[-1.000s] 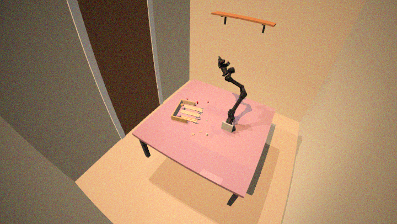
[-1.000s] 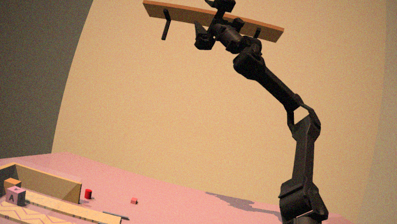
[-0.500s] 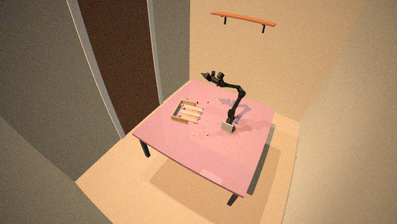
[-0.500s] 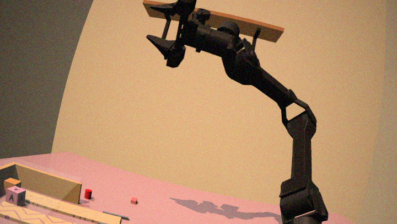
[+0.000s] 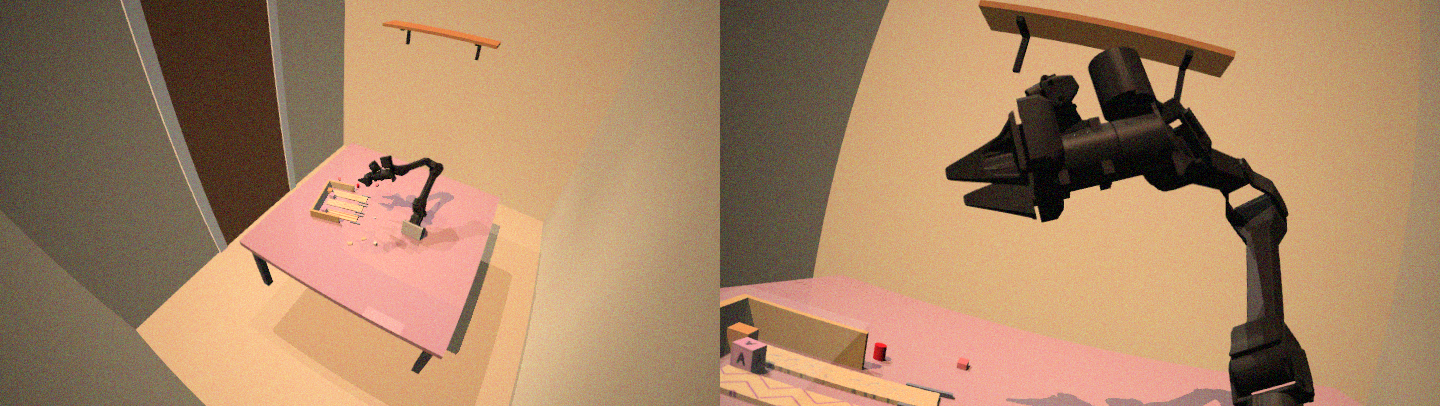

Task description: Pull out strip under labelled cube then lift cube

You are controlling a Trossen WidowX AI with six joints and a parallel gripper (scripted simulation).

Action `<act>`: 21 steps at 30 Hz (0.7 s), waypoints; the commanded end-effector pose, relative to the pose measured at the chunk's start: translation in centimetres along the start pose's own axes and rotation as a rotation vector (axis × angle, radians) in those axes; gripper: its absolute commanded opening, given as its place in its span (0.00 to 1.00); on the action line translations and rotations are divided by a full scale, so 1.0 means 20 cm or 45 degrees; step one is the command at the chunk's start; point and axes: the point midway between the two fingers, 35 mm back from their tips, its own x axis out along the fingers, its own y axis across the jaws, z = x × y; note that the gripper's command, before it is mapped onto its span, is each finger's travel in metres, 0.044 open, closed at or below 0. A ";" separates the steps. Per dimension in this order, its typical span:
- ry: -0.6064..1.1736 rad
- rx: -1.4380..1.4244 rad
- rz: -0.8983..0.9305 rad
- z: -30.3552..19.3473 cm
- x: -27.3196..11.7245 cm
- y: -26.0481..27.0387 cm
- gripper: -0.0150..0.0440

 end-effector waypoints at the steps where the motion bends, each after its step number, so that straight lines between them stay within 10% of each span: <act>1: 0.170 -0.246 -0.083 -0.32 -0.02 0.02 0.93; 21: 0.207 -0.266 -0.080 -0.33 0.00 0.04 0.84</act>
